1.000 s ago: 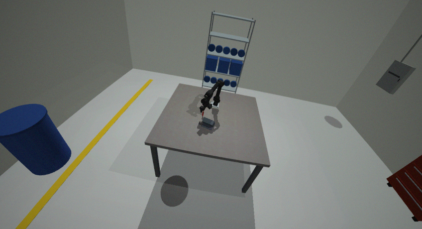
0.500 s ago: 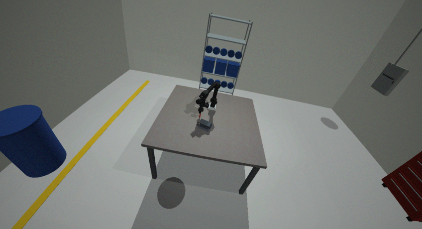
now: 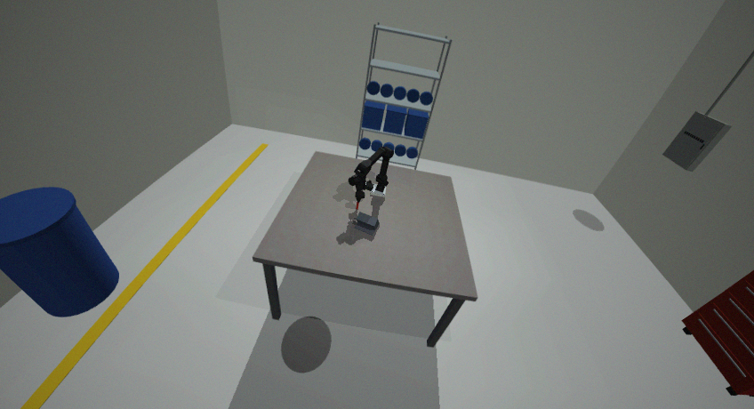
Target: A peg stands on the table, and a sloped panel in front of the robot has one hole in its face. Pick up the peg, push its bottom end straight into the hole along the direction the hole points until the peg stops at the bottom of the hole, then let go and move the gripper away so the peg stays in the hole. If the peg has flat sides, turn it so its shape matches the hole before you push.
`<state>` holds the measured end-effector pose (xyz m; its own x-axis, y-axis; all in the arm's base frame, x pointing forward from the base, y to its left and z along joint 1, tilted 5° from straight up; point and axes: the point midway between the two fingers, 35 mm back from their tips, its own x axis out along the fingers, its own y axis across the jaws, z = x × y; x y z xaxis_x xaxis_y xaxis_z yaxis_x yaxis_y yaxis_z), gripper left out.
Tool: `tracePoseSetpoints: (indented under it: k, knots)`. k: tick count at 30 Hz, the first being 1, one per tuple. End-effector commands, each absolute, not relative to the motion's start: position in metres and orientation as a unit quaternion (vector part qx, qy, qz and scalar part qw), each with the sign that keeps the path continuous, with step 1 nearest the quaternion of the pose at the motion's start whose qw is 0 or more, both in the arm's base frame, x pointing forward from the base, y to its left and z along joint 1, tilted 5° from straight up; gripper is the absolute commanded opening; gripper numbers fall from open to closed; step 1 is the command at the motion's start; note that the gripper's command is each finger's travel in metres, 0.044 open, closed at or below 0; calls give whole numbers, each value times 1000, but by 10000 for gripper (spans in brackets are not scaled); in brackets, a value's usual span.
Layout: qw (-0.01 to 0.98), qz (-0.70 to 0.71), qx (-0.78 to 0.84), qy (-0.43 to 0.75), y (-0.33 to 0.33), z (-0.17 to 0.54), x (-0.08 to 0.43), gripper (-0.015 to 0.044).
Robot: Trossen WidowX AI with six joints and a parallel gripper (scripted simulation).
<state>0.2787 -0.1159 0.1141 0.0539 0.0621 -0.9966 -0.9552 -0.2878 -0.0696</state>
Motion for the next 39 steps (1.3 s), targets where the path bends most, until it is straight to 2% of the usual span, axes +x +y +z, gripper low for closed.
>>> tracePoseSetpoints:
  k: [1,39]
  knots:
    - [451,567,-570,388,-115,108,280,440]
    - [451,567,-570,387,-111,54,282,440]
